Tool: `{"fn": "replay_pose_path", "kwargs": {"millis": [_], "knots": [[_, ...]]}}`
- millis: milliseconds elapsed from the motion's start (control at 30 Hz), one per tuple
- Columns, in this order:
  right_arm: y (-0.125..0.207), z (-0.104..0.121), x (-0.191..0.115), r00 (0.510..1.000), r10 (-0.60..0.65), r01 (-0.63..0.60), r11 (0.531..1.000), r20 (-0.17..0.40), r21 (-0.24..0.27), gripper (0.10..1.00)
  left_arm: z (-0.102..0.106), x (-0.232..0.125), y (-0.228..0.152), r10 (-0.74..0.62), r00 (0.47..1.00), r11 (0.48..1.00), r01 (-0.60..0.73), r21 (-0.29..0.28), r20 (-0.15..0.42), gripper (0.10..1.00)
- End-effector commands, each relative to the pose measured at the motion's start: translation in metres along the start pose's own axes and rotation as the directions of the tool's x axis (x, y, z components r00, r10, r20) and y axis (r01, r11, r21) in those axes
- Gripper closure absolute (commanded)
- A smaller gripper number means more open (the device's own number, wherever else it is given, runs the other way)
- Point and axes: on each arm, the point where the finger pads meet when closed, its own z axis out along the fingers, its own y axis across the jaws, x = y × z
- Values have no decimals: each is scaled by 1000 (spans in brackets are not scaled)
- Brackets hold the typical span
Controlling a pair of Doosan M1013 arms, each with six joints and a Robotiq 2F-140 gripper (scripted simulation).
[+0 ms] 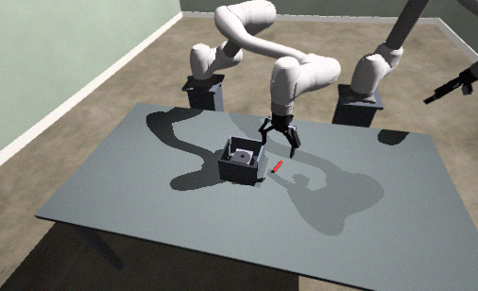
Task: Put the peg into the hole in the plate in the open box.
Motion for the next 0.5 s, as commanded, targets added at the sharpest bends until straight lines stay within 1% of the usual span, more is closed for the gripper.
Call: {"fn": "replay_pose_path", "kwargs": {"millis": [0,33,100,267,467], "knots": [[0,-2,0,1000,0,0,1000,1,-2,98,15,-14,-53,-129,989,988,134,-75,68,98],[0,-2,0,1000,0,0,1000,1,-2,98,19,-19,-63,-155,984,982,163,-91,84,98],[0,-2,0,1000,0,0,1000,1,-2,98,19,-19,-63,-155,984,982,163,-91,84,98],[0,-2,0,1000,0,0,1000,1,-2,98,42,-50,-114,-295,937,928,327,-179,185,98],[0,-2,0,1000,0,0,1000,1,-2,98,64,-81,-149,-389,878,855,457,-246,278,98]]}}
